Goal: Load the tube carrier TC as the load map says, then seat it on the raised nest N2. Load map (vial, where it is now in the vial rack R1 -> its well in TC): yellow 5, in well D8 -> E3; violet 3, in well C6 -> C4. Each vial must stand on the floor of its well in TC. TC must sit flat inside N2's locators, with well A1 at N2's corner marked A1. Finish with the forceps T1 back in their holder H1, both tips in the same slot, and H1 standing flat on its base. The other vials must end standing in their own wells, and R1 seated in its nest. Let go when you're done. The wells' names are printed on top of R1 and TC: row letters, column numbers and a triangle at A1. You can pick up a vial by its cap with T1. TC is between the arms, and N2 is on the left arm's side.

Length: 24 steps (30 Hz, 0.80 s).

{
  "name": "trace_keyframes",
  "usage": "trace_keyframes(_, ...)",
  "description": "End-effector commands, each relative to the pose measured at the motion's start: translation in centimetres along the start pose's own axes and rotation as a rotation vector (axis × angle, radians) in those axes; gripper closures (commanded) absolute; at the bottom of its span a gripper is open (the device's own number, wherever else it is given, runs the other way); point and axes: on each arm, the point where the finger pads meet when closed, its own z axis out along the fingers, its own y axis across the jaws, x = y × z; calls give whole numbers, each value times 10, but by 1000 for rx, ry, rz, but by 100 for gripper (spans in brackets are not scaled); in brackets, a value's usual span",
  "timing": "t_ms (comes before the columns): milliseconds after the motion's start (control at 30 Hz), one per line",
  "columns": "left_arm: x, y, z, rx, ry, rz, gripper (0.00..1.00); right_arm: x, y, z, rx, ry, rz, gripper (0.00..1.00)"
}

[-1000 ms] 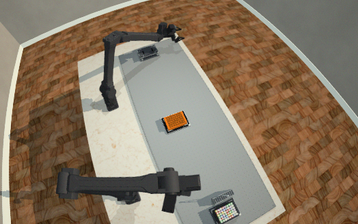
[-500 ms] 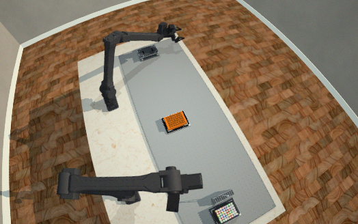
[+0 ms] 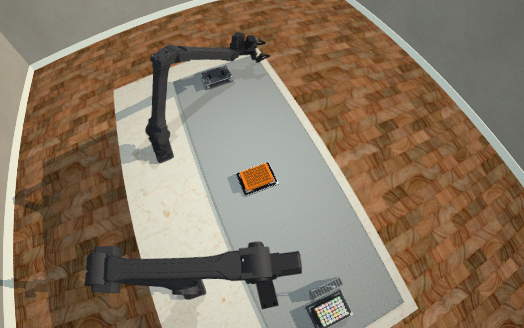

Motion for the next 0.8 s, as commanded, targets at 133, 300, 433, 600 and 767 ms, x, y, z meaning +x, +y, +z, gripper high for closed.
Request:
trace_keyframes(133,-22,12,1,-18,-33,23,0,3,30,-18,-60,-14,-263,76)
trace_keyframes(300,-22,12,1,-18,-33,23,0,5,33,-16,-55,-19,-399,76)
trace_keyframes(433,-22,12,1,-18,-33,23,0,3,36,-14,-53,-22,-444,76)
trace_keyframes(600,-22,12,1,-18,-33,23,0,5,39,-12,-44,-26,-583,76)
trace_keyframes(767,-22,12,1,-18,-33,23,0,8,47,-8,-41,-31,-718,76)
